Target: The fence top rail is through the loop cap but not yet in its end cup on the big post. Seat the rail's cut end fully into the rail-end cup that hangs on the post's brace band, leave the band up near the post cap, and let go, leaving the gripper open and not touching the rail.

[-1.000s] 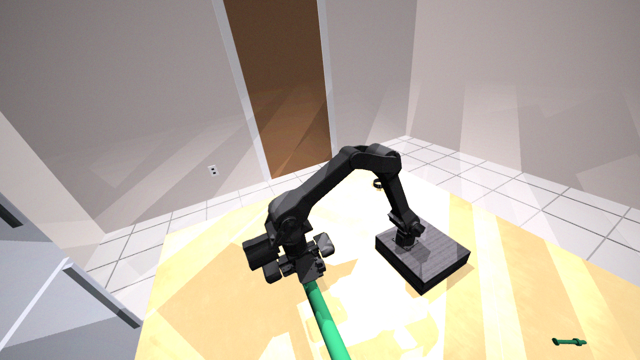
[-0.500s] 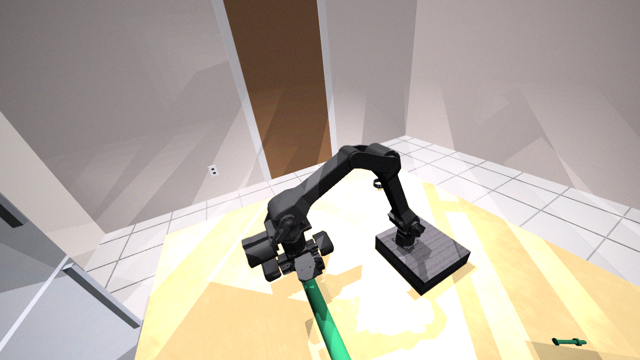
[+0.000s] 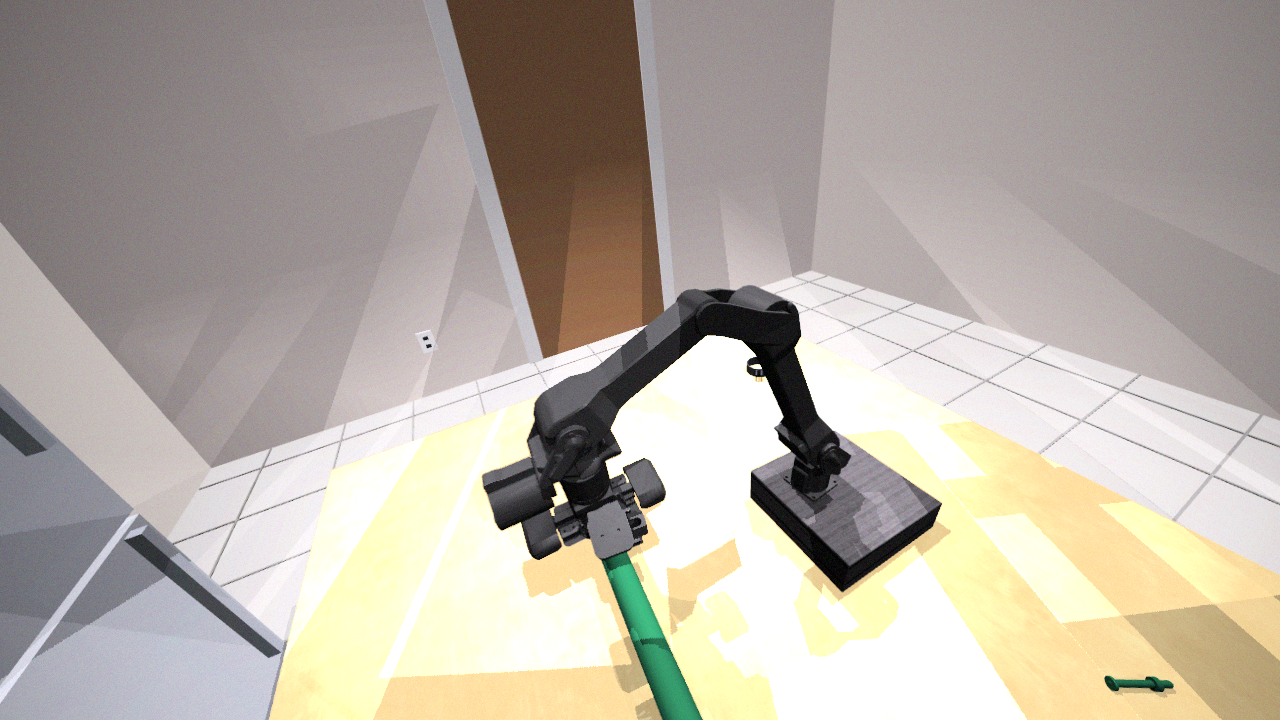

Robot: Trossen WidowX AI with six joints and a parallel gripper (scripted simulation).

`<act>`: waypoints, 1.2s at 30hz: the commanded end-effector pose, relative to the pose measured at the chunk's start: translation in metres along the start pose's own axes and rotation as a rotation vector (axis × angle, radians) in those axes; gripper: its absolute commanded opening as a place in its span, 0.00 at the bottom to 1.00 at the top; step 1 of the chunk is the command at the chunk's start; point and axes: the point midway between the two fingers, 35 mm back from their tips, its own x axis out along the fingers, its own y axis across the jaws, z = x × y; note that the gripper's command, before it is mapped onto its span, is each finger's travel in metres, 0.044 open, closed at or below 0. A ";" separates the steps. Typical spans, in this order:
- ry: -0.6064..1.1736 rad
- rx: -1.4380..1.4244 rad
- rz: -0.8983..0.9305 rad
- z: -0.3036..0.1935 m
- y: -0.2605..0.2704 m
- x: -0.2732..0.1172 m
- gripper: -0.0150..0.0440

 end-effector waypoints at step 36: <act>0.001 -0.001 0.002 -0.012 0.000 0.001 0.25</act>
